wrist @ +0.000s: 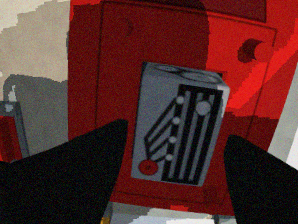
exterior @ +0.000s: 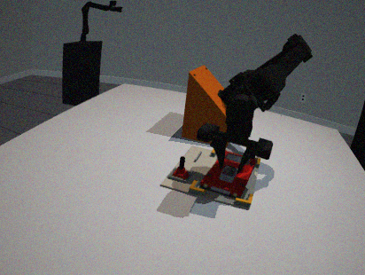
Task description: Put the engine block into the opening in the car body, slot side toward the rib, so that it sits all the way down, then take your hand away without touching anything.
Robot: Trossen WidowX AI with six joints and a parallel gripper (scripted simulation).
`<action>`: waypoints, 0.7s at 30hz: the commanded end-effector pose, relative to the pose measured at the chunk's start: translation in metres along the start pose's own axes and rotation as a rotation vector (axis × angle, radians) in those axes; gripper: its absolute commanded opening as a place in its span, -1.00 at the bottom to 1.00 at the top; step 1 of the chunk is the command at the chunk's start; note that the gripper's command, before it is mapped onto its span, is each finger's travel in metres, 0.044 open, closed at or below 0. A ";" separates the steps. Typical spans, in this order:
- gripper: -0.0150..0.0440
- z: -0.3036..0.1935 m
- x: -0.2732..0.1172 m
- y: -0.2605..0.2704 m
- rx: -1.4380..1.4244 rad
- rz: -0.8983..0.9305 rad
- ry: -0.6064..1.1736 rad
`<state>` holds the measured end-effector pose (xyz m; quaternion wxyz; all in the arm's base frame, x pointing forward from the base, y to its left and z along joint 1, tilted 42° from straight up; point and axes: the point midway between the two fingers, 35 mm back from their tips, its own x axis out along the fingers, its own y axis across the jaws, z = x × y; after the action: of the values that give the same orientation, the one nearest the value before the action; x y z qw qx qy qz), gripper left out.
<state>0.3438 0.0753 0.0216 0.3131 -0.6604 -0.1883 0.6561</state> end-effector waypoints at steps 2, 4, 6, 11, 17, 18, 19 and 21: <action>0.58 0.000 0.000 0.000 0.000 0.000 0.000; 0.76 0.000 0.000 0.000 0.000 0.000 0.000; 0.94 0.000 0.000 0.000 0.000 0.000 0.000; 1.00 0.000 0.000 0.000 0.000 0.000 0.000; 1.00 0.000 0.000 0.000 0.000 0.000 0.000; 1.00 0.000 0.000 0.000 0.000 0.000 0.000; 1.00 0.000 -0.003 0.000 0.001 -0.001 -0.001; 1.00 -0.001 -0.013 0.000 0.008 -0.002 -0.003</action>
<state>0.3410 0.0731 0.0227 0.3153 -0.6546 -0.1857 0.6615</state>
